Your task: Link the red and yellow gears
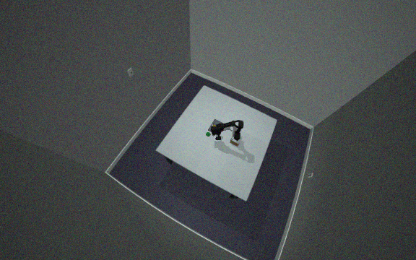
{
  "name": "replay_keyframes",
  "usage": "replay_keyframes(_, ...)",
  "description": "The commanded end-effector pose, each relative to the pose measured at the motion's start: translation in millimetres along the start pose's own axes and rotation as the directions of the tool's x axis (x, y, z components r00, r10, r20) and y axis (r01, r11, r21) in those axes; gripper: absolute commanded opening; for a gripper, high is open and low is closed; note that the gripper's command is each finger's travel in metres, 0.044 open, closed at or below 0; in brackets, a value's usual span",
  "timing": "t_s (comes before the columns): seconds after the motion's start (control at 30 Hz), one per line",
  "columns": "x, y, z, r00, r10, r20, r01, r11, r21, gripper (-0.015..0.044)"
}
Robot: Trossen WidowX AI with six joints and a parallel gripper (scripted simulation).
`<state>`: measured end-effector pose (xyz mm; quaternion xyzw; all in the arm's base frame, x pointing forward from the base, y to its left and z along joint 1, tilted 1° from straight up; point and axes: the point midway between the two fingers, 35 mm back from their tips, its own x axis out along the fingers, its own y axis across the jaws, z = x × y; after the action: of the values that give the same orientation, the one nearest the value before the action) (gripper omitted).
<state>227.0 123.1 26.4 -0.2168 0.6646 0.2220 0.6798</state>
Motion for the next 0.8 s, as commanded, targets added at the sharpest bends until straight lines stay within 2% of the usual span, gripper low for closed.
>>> replay_keyframes(0.0,-2,11,-2,1.0,0.004,0.012,-0.004,0.998,-0.069,0.044)
replay_keyframes(0.77,37,13,0,1.0,0.005,0.011,-0.004,0.998,-0.069,0.044)
